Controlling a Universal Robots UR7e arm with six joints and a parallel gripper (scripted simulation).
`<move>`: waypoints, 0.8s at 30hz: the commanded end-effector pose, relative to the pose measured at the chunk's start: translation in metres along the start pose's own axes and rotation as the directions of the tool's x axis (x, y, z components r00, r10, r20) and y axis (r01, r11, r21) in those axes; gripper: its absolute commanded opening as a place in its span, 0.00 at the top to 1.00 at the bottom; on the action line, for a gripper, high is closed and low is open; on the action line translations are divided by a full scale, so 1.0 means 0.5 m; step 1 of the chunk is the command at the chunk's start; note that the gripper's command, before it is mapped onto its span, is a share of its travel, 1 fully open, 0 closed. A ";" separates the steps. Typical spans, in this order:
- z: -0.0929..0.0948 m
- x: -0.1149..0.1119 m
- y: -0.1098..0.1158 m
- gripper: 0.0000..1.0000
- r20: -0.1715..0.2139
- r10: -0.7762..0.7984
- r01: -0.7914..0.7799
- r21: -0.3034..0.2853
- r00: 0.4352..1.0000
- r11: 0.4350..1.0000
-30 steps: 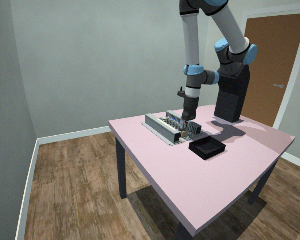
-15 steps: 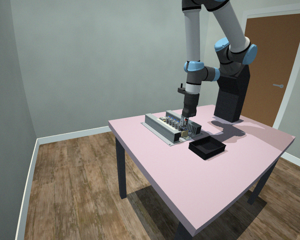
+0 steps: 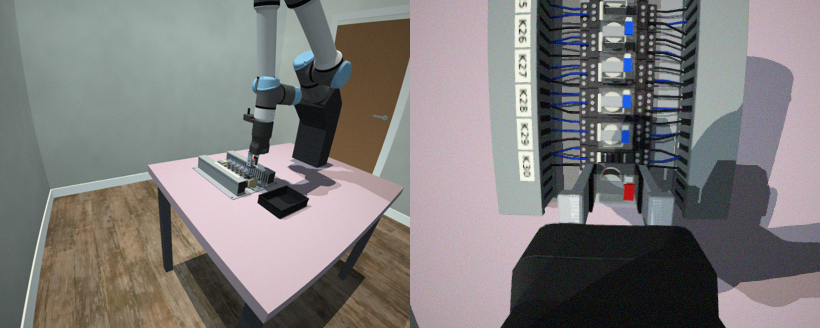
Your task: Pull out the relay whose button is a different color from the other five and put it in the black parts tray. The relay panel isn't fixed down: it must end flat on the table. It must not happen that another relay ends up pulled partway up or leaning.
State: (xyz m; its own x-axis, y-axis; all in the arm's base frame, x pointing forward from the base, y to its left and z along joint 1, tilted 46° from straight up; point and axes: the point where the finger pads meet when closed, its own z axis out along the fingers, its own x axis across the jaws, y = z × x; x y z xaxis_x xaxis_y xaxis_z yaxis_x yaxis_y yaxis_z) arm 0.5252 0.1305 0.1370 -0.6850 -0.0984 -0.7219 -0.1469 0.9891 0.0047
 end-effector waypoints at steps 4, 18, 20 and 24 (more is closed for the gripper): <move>-0.027 -0.002 0.000 1.00 0.001 0.000 0.000 0.000 1.000 1.000; -0.054 -0.002 0.000 1.00 0.001 0.000 0.000 0.000 1.000 1.000; -0.056 -0.002 0.000 1.00 0.001 0.000 0.000 0.000 1.000 1.000; -0.060 -0.003 0.000 1.00 0.001 0.000 0.000 0.000 1.000 1.000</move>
